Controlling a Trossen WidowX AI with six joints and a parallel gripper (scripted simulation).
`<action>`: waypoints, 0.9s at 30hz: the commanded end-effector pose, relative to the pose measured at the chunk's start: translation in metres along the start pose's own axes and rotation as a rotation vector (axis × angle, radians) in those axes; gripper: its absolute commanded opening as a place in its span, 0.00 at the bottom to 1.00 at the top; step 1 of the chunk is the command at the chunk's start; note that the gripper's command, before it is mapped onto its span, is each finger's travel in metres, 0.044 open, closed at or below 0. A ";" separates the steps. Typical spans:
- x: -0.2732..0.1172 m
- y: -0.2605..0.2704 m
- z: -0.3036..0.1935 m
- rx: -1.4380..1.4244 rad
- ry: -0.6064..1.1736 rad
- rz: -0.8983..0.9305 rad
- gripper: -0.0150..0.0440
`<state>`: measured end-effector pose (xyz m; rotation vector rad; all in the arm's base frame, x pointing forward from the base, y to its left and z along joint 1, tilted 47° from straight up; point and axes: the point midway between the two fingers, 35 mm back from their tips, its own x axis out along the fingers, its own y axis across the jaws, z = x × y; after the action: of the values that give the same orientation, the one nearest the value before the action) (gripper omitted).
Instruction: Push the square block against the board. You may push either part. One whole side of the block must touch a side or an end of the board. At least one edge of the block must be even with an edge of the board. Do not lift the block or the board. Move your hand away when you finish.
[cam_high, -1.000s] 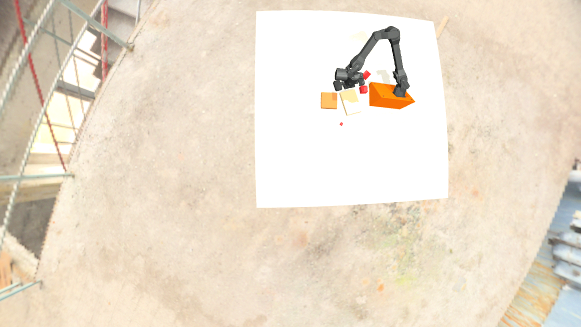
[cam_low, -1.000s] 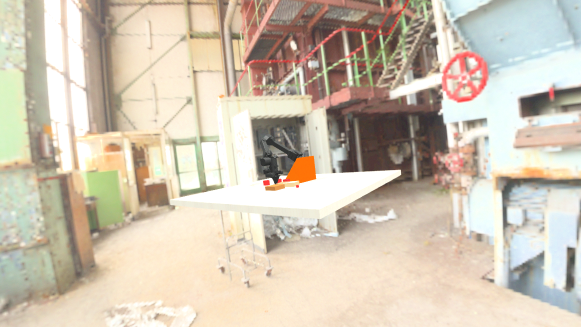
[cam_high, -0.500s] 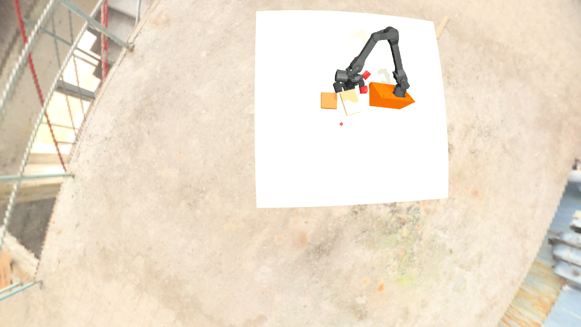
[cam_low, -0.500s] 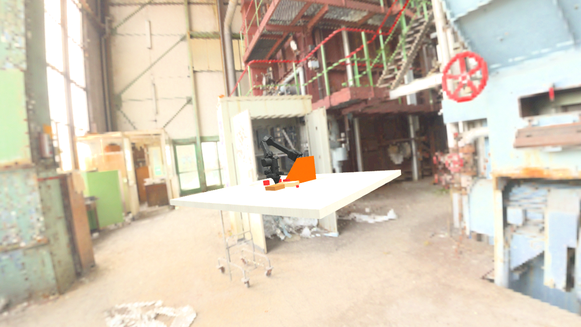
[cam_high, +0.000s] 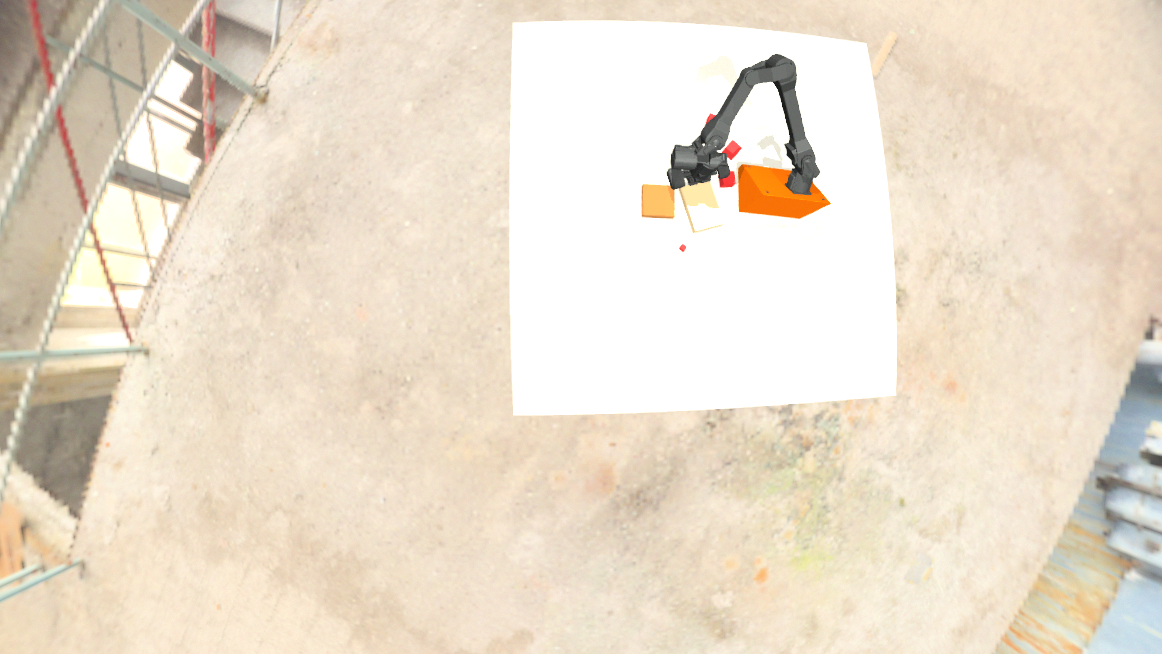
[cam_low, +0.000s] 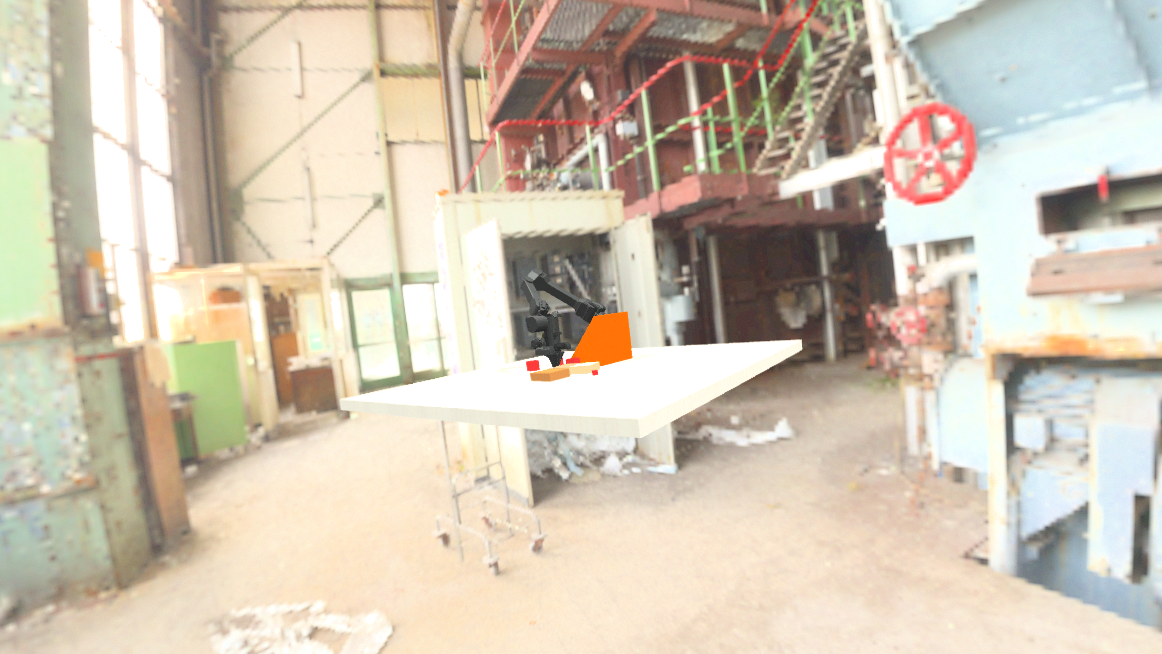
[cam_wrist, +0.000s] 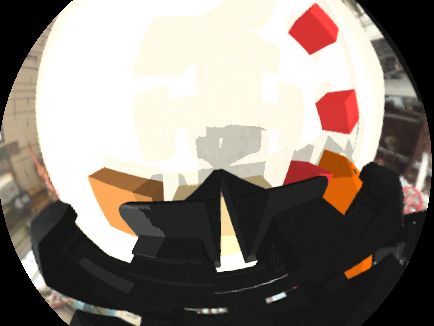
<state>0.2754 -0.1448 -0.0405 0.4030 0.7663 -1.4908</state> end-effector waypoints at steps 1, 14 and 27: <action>0.001 -0.001 -0.010 -0.007 0.012 -0.004 0.25; 0.001 -0.001 -0.025 -0.007 0.012 -0.004 0.25; 0.001 -0.002 -0.038 -0.007 0.011 -0.004 0.25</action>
<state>0.2722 -0.1245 -0.0586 0.4049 0.7535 -1.4844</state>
